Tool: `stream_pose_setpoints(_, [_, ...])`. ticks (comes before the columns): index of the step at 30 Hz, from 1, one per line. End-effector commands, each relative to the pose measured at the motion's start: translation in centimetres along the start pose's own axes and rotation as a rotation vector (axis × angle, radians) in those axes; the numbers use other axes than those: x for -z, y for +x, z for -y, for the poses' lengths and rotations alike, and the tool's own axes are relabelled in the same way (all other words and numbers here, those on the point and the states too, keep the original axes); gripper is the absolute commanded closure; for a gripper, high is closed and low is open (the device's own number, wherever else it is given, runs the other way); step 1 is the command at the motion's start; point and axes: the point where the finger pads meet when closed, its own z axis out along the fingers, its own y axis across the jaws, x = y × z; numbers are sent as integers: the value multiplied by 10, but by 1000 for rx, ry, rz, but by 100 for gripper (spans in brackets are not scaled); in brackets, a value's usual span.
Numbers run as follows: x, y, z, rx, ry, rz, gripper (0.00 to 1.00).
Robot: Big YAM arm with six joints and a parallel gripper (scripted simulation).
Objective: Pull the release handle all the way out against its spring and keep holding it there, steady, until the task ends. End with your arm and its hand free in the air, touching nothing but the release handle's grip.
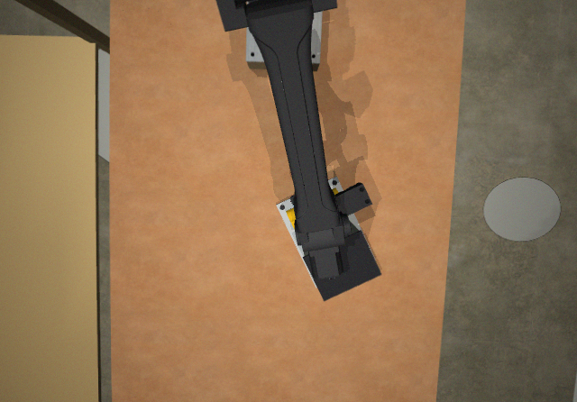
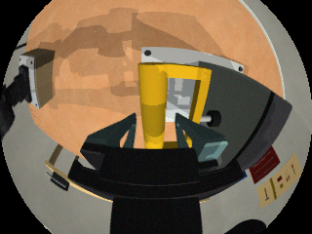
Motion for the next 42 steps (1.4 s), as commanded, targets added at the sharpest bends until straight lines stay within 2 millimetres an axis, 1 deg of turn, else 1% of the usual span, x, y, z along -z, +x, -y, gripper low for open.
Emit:
stream_pose_setpoints(1, [-14,4,-5,-4,-24,5,47])
stream_pose_setpoints(15, [-14,4,-5,-4,-24,5,47])
stream_pose_setpoints(16, [-14,4,-5,-4,-24,5,100])
stream_pose_setpoints(29, [-12,5,-2,-5,-17,5,100])
stream_pose_setpoints(30, [9,-2,7,19,31,-10,100])
stream_pose_setpoints(42, [9,-2,7,19,31,-10,100])
